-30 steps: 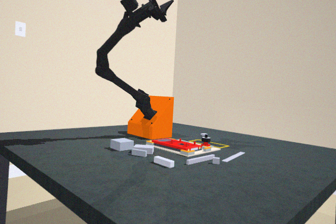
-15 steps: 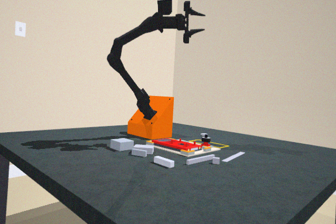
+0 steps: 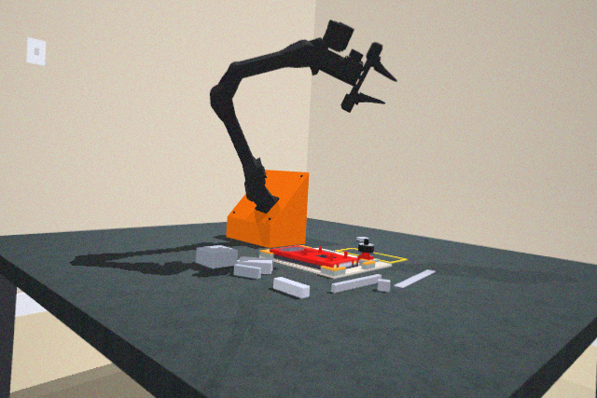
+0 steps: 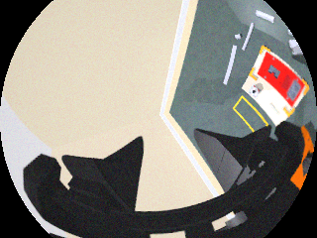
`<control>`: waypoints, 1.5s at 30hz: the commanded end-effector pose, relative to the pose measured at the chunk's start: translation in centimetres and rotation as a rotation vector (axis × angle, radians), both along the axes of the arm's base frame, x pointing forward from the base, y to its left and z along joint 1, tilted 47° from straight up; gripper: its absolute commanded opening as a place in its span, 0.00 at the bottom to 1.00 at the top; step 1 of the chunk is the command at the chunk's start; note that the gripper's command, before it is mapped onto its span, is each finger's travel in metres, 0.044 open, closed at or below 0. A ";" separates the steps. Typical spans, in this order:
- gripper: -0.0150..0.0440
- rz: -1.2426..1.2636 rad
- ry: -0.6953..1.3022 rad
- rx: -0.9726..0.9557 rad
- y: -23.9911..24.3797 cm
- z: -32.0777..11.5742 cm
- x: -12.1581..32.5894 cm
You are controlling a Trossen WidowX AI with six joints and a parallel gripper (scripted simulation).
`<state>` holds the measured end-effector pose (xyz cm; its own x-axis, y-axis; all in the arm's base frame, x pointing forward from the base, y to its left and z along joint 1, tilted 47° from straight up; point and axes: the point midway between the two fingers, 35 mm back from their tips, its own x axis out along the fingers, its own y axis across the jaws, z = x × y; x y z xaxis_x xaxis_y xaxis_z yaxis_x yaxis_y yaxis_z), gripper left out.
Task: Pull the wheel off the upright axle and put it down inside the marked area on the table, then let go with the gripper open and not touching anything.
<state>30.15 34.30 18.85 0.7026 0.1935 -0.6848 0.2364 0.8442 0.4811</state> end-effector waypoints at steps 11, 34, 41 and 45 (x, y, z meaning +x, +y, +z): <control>0.76 0.019 0.184 -0.503 -8.1 -9.7 4.5; 0.76 0.249 0.786 -1.221 -24.2 -19.5 5.5; 0.76 0.250 0.786 -1.221 -24.4 -19.6 4.9; 0.76 0.250 0.785 -1.220 -25.5 -20.8 5.2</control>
<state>35.15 9.67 -1.32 0.1178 -0.7112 -0.6930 -0.1129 0.6838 -0.7209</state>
